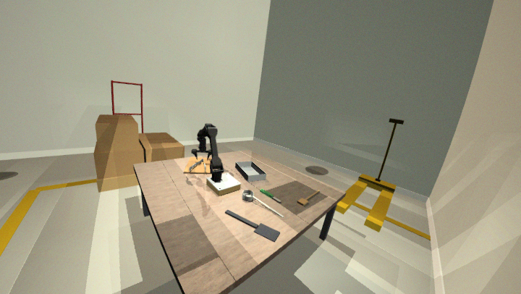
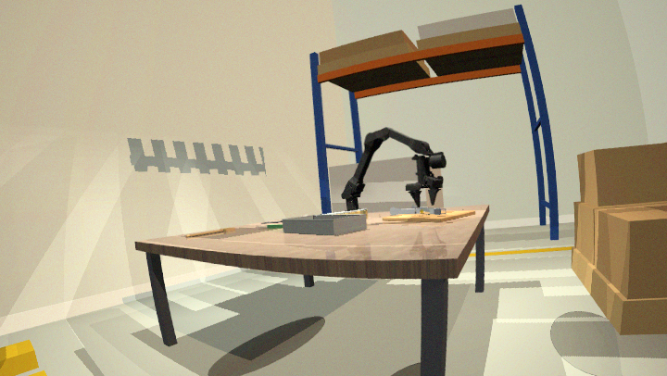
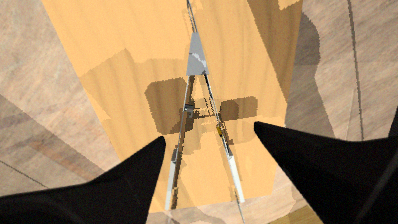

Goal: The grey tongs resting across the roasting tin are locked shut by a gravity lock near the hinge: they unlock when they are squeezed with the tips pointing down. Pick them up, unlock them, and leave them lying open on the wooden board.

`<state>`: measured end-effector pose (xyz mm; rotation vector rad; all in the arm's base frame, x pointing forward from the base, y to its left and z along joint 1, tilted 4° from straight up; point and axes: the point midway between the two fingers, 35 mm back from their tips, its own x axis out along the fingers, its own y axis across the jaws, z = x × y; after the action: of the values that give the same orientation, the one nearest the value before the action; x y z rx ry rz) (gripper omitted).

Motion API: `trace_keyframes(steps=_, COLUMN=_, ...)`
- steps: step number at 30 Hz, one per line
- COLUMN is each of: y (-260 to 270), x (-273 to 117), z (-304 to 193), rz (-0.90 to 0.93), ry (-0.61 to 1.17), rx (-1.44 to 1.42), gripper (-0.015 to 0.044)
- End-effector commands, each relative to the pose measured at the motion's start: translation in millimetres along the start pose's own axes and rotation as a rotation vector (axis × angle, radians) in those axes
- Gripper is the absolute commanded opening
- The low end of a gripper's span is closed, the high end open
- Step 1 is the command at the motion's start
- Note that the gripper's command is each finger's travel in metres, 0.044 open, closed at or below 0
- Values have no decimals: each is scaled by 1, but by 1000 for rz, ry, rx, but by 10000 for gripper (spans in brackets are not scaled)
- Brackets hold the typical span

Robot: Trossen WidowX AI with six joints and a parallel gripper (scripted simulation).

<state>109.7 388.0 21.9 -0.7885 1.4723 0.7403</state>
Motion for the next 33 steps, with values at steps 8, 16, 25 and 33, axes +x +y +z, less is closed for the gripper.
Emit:
trace_keyframes(steps=8, y=-133, x=-99, z=-1, rz=-2, ry=-14, rx=16, gripper=440)
trace_keyframes(steps=16, y=-141, x=-107, z=-4, rz=-2, ry=-13, rx=16, gripper=440)
trace_keyframes(steps=25, y=-143, x=-148, z=-8, rz=-3, ry=-14, rx=14, gripper=440)
trace_keyframes(steps=33, y=-143, x=-148, z=-8, rz=-3, ry=-14, rx=14, gripper=440)
